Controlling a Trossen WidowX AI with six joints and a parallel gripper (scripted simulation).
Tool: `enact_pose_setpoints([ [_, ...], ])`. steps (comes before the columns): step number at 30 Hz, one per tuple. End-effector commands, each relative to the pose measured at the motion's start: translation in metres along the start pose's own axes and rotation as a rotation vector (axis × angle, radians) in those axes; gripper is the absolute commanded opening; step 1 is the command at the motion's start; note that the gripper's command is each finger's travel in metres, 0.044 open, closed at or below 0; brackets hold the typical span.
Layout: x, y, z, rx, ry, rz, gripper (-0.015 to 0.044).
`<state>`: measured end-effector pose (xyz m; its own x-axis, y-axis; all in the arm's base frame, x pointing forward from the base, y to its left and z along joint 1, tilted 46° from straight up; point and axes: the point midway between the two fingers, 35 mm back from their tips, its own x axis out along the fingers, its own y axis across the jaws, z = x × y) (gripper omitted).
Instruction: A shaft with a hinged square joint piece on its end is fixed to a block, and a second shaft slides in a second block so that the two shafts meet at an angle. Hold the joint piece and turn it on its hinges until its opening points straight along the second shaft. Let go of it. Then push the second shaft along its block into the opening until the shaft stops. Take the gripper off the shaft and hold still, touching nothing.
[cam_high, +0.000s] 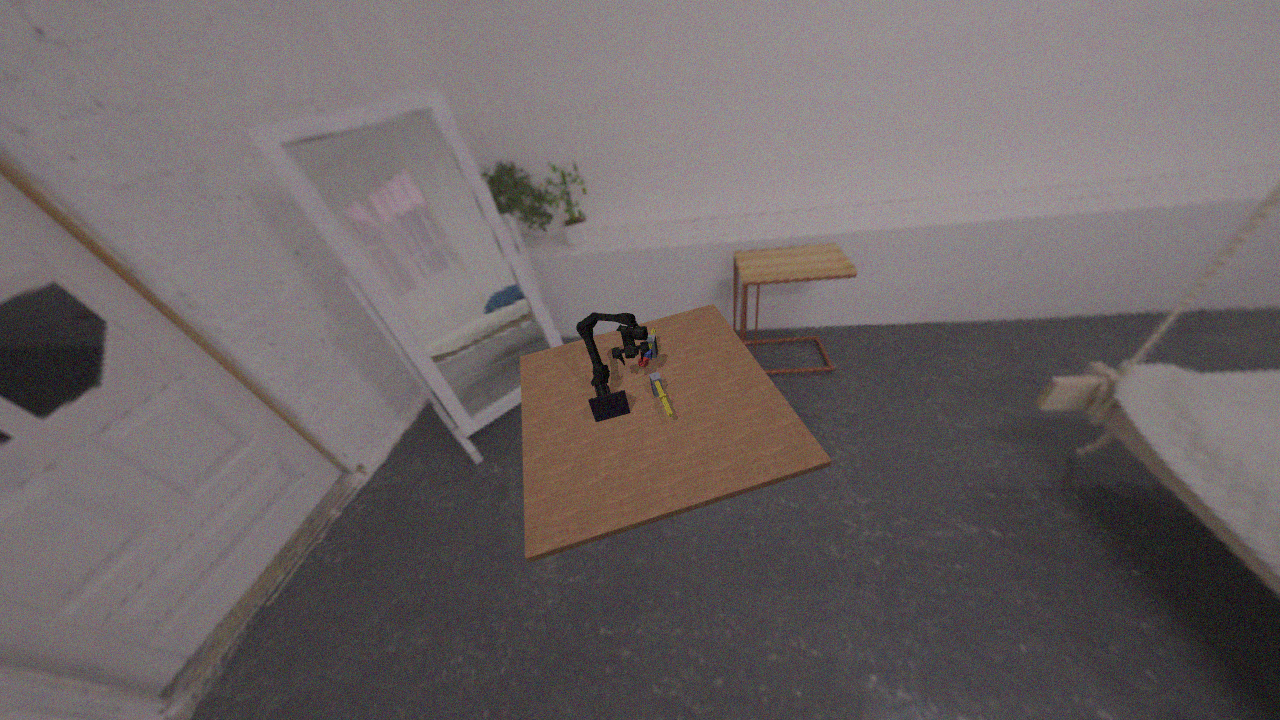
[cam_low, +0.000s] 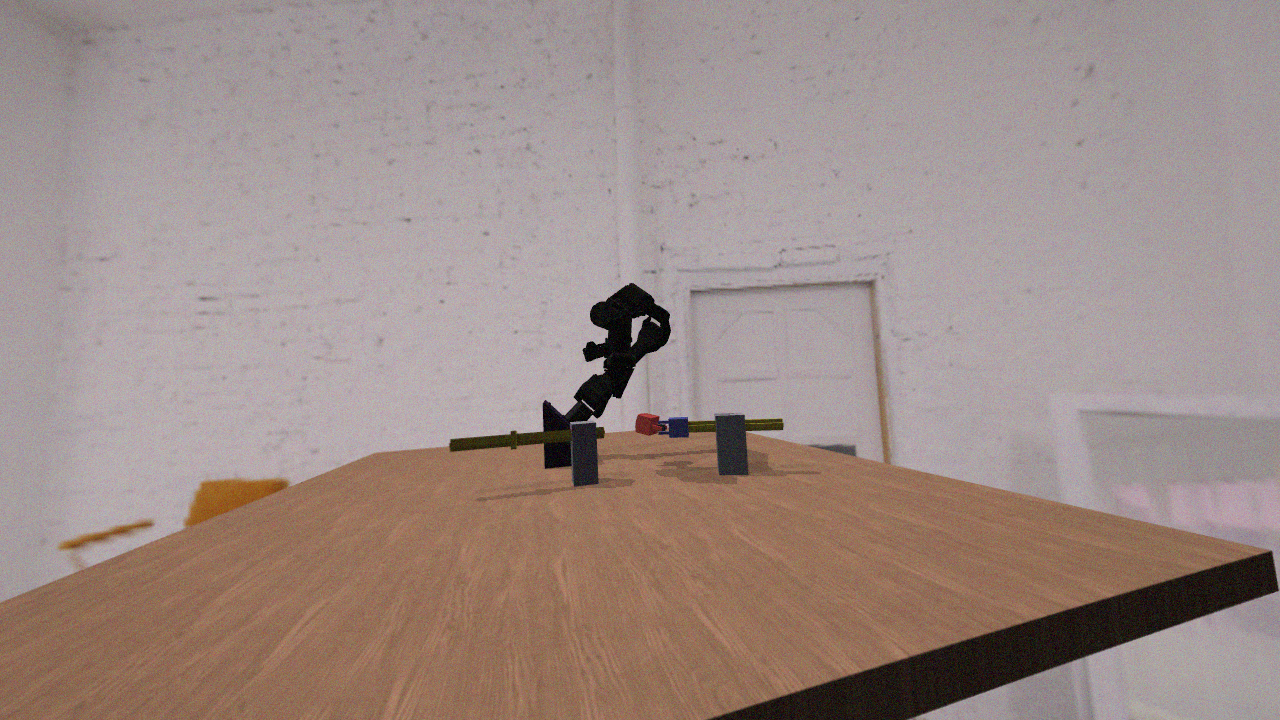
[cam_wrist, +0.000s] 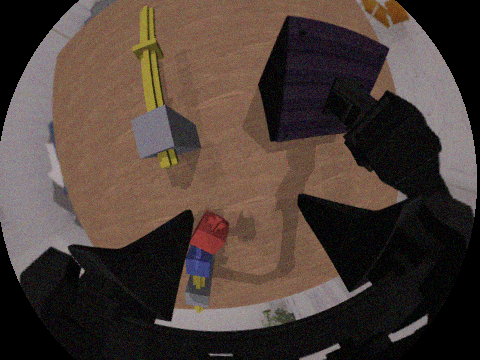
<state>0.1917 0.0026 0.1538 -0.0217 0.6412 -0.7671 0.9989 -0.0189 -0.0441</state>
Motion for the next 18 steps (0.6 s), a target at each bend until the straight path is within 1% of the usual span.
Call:
enact_pose_setpoints([
  [1, 0.0010, 0.0010, -0.0010, 0.100, -0.015, -0.020, 0.0440],
  [18, 0.0078, 0.0032, -0.0029, 0.560, -0.078, -0.071, 0.0440],
])
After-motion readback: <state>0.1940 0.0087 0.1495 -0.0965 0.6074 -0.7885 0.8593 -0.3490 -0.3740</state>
